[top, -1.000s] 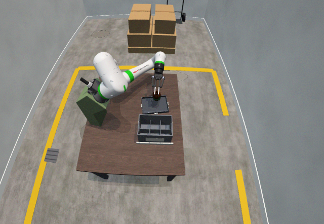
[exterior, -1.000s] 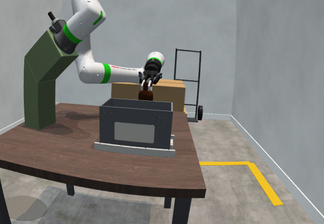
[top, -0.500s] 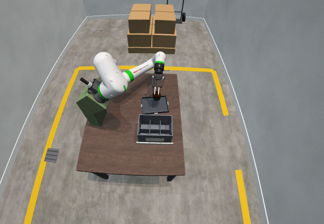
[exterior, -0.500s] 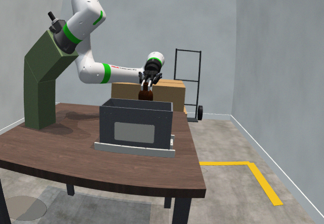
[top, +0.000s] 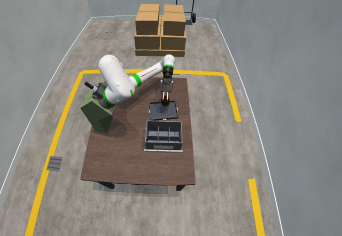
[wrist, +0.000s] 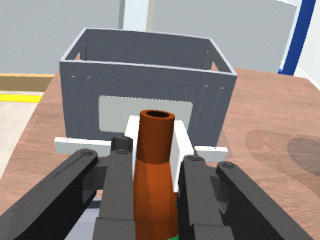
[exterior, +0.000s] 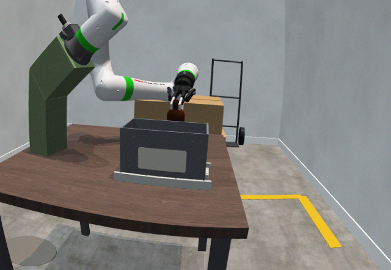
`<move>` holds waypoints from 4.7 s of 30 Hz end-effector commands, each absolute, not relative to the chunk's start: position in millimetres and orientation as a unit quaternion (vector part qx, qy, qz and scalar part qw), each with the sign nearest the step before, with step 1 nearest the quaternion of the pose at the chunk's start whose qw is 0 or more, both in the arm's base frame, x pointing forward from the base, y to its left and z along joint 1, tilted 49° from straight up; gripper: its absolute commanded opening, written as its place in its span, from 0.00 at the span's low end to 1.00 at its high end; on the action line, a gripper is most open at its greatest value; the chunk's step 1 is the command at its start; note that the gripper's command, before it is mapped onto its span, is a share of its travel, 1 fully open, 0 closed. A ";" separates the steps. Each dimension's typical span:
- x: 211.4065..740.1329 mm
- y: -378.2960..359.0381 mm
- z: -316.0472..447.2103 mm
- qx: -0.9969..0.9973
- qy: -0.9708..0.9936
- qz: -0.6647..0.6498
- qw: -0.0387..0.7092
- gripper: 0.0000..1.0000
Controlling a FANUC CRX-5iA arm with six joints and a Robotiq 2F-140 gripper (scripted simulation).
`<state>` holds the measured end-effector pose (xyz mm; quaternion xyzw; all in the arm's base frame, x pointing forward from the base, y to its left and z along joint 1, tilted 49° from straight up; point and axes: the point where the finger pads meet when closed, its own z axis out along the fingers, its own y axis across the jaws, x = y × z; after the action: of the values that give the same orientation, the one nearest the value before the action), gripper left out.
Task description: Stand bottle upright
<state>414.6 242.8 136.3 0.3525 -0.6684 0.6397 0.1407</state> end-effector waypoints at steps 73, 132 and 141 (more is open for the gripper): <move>459.3 239.8 97.9 0.353 -0.668 0.640 0.140 0.00; 461.0 239.6 96.4 0.353 -0.668 0.640 0.140 1.00; 461.0 239.6 96.4 0.353 -0.668 0.640 0.140 1.00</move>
<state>461.1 239.6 96.4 0.3525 -0.6684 0.6397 0.1407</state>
